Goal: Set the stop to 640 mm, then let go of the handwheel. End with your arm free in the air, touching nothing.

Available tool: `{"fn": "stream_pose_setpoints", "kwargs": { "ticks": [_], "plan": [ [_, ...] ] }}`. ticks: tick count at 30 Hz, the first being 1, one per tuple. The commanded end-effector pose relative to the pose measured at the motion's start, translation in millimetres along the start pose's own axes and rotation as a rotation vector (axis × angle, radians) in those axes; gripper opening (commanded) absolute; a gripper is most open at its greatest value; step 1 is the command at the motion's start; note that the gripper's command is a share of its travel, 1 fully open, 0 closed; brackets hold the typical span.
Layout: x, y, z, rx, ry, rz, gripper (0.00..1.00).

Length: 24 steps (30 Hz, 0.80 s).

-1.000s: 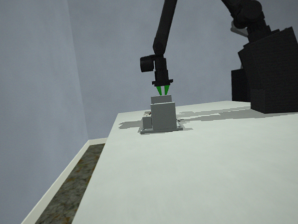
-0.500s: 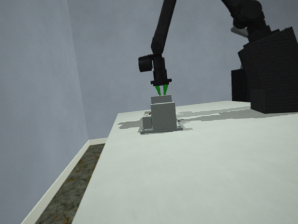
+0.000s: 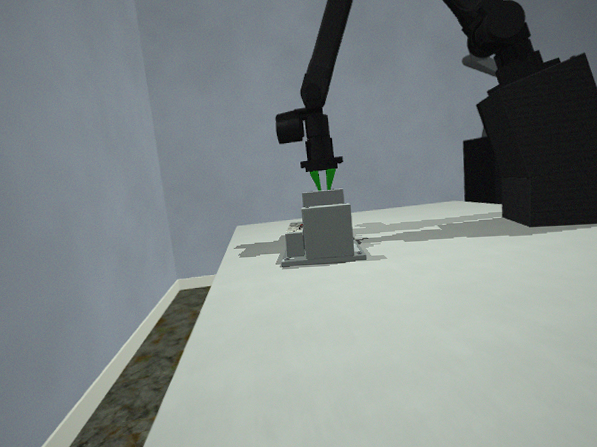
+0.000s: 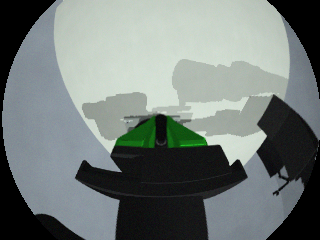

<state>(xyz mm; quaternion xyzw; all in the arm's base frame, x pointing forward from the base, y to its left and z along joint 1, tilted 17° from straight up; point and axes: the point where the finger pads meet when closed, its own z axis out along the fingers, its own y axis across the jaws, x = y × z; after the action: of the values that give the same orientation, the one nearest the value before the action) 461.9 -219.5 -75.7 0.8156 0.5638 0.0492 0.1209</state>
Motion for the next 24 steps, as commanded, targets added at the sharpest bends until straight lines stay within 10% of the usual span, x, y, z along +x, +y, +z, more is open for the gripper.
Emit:
{"fn": "stream_pose_setpoints", "kwargs": {
  "ticks": [1, 24],
  "plan": [
    [-0.3, 42.1, -28.8, -0.082, -0.01, 0.008, 0.06],
    [3.1, 56.9, -25.1, -0.069, -0.006, 0.003, 0.06]
  ]
}}
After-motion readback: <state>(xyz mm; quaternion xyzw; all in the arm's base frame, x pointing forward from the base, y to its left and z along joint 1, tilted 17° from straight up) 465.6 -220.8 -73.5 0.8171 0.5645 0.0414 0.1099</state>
